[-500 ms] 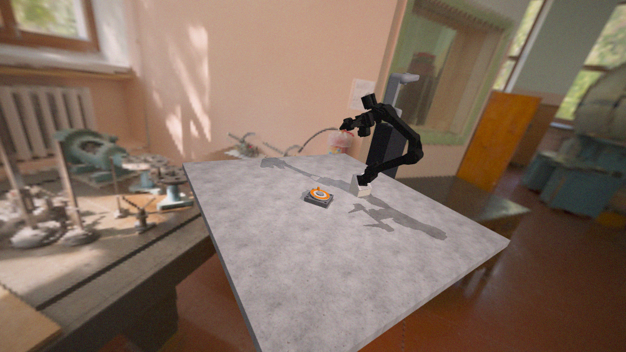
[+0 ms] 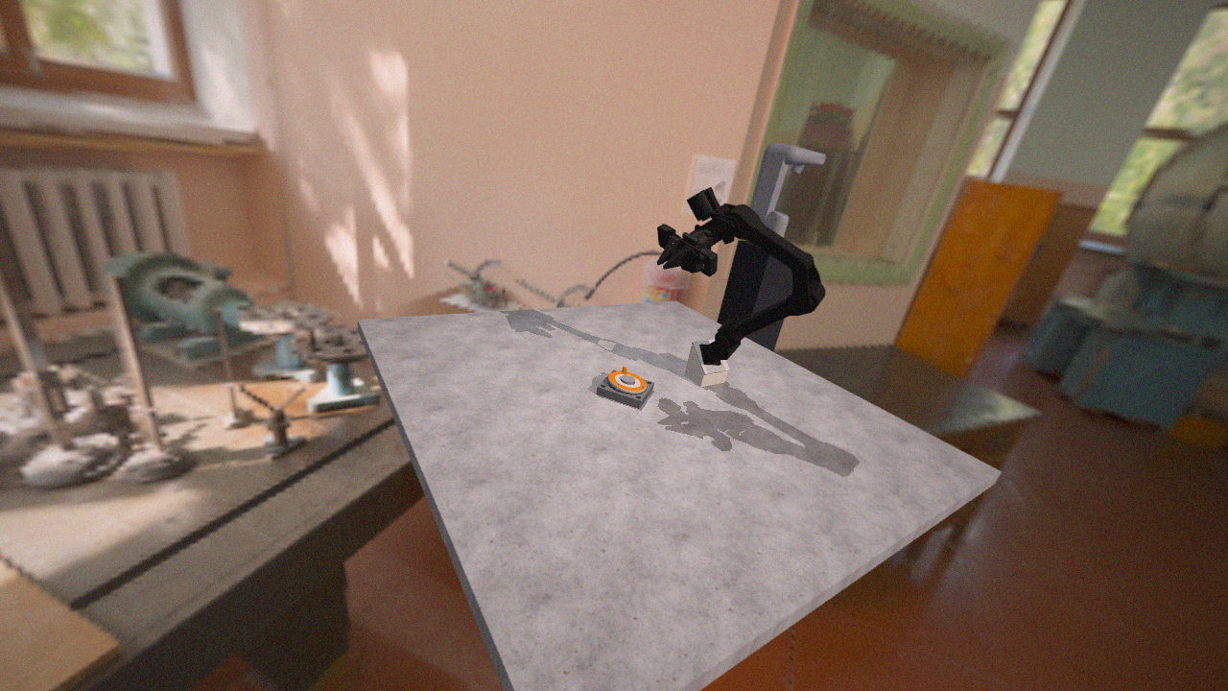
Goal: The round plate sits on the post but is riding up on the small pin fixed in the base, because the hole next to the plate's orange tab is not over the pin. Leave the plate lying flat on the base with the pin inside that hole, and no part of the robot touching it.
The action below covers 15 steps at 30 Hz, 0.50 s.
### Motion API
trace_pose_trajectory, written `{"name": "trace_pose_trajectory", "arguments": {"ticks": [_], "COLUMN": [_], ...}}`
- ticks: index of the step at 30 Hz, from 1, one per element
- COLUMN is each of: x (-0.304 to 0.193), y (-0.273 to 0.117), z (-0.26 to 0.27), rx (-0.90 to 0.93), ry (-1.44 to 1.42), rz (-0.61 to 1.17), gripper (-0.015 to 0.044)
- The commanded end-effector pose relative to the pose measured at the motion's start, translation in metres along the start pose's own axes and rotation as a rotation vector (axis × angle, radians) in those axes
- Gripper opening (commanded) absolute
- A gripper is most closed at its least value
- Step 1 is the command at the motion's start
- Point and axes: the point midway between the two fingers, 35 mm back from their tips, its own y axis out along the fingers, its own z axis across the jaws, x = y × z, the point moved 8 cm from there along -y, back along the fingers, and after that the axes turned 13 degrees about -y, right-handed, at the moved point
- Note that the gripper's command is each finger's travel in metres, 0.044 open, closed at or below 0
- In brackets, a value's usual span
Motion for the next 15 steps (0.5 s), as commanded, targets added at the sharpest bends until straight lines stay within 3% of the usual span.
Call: {"name": "trace_pose_trajectory", "arguments": {"ticks": [1, 15], "x": [0.030, 0.069], "y": [0.041, 0.091], "z": [0.015, 0.020], "rx": [-0.118, -0.434], "ry": [-0.521, -1.278], "rz": [-0.155, -0.241], "gripper": [0.0000, 0.0000]}}
